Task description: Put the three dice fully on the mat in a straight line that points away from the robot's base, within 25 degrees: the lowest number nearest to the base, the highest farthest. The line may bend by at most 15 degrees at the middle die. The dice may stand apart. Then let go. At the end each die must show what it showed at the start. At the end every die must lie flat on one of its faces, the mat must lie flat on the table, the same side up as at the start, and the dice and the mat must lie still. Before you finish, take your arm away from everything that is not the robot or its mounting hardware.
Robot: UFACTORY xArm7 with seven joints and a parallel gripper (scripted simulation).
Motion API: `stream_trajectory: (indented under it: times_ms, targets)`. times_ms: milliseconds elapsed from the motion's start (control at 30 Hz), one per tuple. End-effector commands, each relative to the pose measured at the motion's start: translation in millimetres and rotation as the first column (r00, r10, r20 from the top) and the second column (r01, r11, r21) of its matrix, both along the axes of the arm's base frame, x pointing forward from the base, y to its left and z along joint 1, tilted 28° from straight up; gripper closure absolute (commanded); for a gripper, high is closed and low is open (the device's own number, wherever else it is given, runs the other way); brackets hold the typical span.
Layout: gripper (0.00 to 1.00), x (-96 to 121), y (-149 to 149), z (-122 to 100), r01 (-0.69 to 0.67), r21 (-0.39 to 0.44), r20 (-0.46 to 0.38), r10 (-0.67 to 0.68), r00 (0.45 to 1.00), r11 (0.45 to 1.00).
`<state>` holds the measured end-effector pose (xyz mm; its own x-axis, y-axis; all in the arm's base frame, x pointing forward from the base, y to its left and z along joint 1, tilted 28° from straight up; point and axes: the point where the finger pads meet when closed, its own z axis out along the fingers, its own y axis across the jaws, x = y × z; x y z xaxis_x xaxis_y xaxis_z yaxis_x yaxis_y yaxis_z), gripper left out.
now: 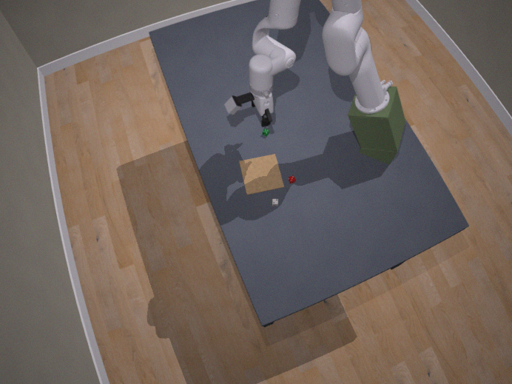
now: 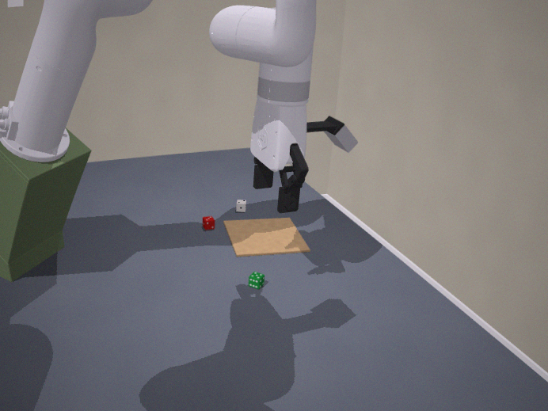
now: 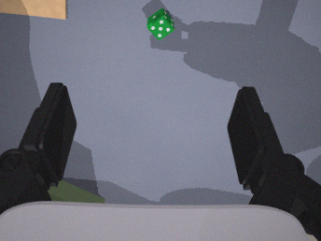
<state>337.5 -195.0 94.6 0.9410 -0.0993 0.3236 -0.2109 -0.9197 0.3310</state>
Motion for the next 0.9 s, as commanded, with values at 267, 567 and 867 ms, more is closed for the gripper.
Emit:
stream_trajectory:
  times_ms: [267,567,867]
  targets:
    - [0.0,1.8,-1.7,-2.5,-0.001,-0.002,0.002,0.001,1.0,1.0]
    - [0.0,5.4,-6.6,-13.6,-0.001,-0.002,0.002,0.001,1.0,1.0]
    - [0.0,9.1,-11.8,-25.0,-0.001,-0.002,0.002,0.001,1.0,1.0]
